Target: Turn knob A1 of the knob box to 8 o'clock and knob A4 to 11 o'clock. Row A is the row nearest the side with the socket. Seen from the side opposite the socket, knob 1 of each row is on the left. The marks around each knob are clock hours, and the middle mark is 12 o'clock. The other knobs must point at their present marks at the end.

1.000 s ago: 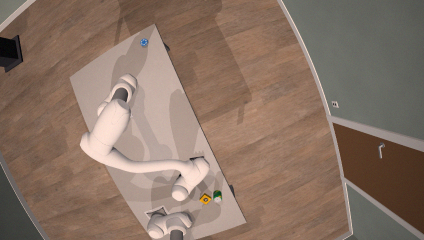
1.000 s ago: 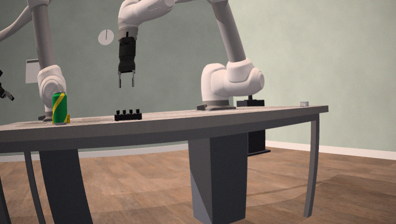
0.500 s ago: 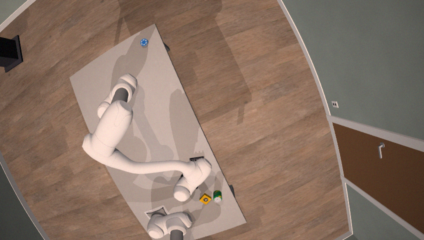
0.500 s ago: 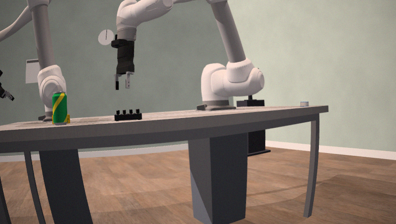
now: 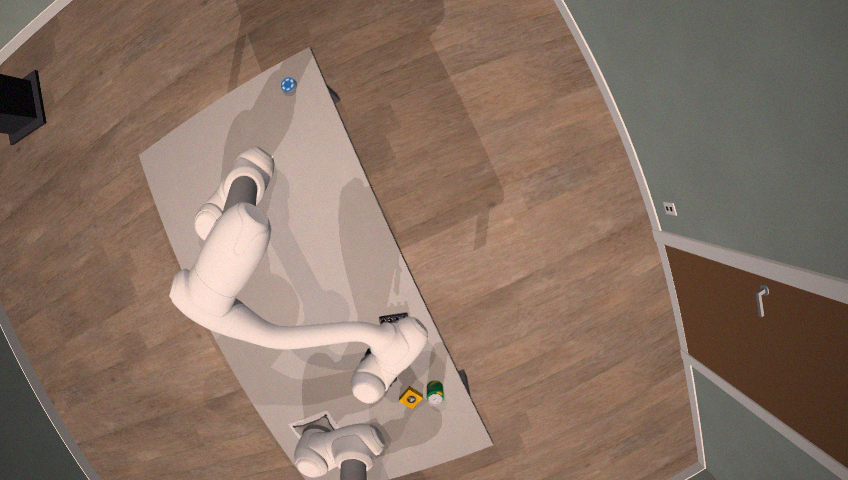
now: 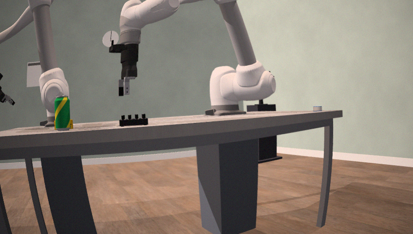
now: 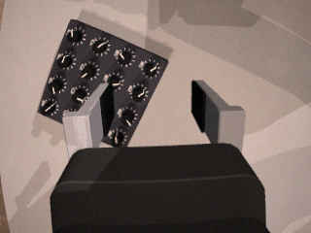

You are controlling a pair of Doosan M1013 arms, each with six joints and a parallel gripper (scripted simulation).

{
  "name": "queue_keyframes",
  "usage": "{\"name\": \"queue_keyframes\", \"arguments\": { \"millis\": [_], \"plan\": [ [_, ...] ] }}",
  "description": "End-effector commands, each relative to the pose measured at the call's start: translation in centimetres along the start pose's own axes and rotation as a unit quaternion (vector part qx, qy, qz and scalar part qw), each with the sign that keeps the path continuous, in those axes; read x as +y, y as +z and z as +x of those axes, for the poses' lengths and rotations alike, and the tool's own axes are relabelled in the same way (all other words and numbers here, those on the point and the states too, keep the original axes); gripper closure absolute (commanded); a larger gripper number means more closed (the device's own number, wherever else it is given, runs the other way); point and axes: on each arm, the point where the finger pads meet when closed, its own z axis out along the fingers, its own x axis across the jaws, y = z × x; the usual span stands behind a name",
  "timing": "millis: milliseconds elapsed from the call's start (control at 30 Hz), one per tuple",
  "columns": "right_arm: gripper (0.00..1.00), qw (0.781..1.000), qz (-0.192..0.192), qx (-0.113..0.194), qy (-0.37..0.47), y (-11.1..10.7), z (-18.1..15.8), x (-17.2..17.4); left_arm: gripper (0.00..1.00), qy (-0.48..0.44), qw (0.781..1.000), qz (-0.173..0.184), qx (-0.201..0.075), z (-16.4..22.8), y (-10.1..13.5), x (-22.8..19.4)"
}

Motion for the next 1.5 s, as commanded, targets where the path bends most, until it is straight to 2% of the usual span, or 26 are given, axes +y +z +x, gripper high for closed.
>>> {"name": "queue_keyframes", "arguments": {
  "millis": [0,200,433,500,533,733,1000,1067,1133,1467],
  "plan": [
    [0.0,1.0,0.0,0.0,0.0,0.0,0.0,0.0,0.0,0.078,0.997,0.002,0.004,0.1,0.1,-0.3],
    [0.0,1.0,0.0,0.0,0.0,0.0,0.0,0.0,0.0,0.187,0.982,0.002,0.003,0.4,0.4,-0.7],
    [0.0,1.0,0.0,0.0,0.0,0.0,0.0,0.0,0.0,0.314,0.949,0.002,0.003,0.6,0.7,-0.9],
    [0.0,1.0,0.0,0.0,0.0,0.0,0.0,0.0,0.0,0.314,0.949,0.002,0.003,0.6,0.7,-0.9],
    [0.0,1.0,0.0,0.0,0.0,0.0,0.0,0.0,0.0,0.361,0.933,0.003,0.003,0.6,0.9,-0.9],
    [0.0,1.0,0.0,0.0,0.0,0.0,0.0,0.0,0.0,0.458,0.889,0.003,0.003,0.7,1.2,-0.9],
    [0.0,1.0,0.0,0.0,0.0,0.0,0.0,0.0,0.0,0.587,0.81,0.003,0.002,0.6,1.6,-0.9],
    [0.0,1.0,0.0,0.0,0.0,0.0,0.0,0.0,0.0,0.587,0.81,0.003,0.002,0.6,1.6,-0.9],
    [0.0,1.0,0.0,0.0,0.0,0.0,0.0,0.0,0.0,0.639,0.769,0.003,0.002,0.5,1.8,-0.8],
    [0.0,1.0,0.0,0.0,0.0,0.0,0.0,0.0,0.0,0.761,0.649,0.004,0.001,0.0,2.3,-0.6]
  ]
}}
